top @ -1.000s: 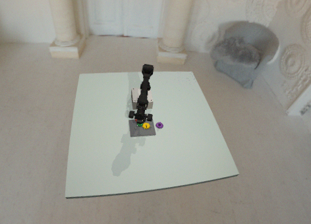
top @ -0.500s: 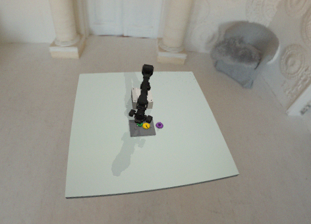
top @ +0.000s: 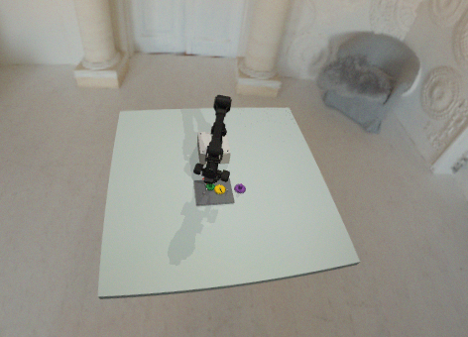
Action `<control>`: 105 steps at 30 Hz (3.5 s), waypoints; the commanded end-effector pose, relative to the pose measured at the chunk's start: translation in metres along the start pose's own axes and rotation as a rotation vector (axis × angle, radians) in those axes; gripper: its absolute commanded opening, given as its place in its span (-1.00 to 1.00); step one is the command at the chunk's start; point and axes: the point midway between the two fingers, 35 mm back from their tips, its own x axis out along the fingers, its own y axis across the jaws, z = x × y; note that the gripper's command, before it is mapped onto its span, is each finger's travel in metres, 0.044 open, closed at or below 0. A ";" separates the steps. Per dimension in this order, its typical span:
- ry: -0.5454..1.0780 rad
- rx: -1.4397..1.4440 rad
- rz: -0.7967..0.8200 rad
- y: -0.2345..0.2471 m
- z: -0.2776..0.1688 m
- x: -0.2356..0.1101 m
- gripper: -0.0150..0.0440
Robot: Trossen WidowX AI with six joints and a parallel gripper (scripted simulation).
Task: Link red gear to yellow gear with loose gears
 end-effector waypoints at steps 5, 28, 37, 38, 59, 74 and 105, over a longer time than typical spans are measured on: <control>-0.016 -0.052 0.004 0.001 0.003 -0.034 -0.02; -0.019 -0.034 0.002 0.000 -0.002 -0.074 1.00; -0.019 -0.034 0.002 0.000 -0.002 -0.074 1.00; -0.019 -0.034 0.002 0.000 -0.002 -0.074 1.00; -0.019 -0.034 0.002 0.000 -0.002 -0.074 1.00; -0.011 -0.044 0.017 0.161 -0.068 -0.095 1.00; 0.000 -0.032 0.028 0.253 -0.201 -0.120 1.00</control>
